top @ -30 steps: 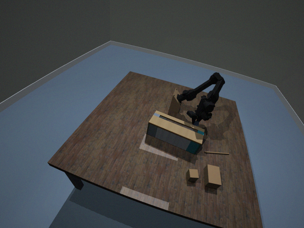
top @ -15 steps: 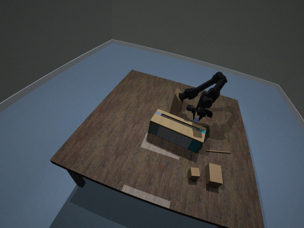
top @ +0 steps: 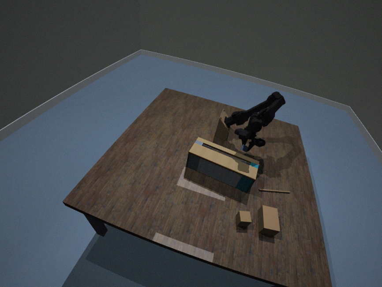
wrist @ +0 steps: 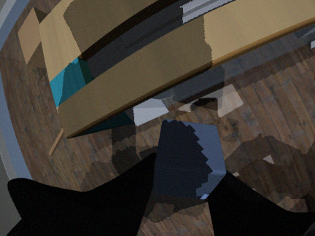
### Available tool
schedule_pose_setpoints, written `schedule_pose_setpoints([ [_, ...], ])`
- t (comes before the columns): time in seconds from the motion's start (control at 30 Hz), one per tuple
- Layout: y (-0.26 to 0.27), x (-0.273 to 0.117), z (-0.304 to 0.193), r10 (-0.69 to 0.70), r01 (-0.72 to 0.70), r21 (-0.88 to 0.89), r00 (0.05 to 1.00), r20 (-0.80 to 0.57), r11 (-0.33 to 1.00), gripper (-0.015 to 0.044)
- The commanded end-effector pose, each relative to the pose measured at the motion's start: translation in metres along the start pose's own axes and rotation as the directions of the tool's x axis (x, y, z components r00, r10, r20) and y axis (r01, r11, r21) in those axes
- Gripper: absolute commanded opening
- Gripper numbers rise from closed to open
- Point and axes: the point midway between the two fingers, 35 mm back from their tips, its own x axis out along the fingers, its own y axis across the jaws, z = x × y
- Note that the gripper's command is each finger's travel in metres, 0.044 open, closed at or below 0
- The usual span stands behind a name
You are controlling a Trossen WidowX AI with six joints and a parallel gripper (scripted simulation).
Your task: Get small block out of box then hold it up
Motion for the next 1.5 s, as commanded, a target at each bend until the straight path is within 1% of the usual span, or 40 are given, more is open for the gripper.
schedule_pose_setpoints([
  [0.0,-0.002,-0.005,0.001,0.022,-0.020,0.197,1.000,-0.006,0.980,0.0000],
  [0.17,-0.003,-0.009,0.002,0.044,-0.035,0.407,0.999,-0.011,0.913,0.0000],
  [0.33,-0.004,-0.014,0.003,0.067,-0.045,0.597,0.998,-0.015,0.801,0.0000],
  [0.53,-0.005,-0.020,0.005,0.098,-0.048,0.786,0.995,-0.017,0.617,0.0000],
  [0.73,-0.006,-0.026,0.006,0.132,-0.037,0.920,0.991,-0.016,0.391,0.0000],
  [1.0,-0.007,-0.034,0.007,0.179,0.001,0.999,0.984,-0.010,0.053,0.0000],
  [1.27,-0.007,-0.043,0.009,0.229,0.067,0.956,0.973,0.001,-0.285,0.0000],
  [1.33,-0.007,-0.044,0.010,0.238,0.080,0.938,0.971,0.003,-0.338,0.0000],
  [1.47,-0.007,-0.044,0.010,0.239,0.082,0.935,0.971,0.003,-0.345,0.0000],
])
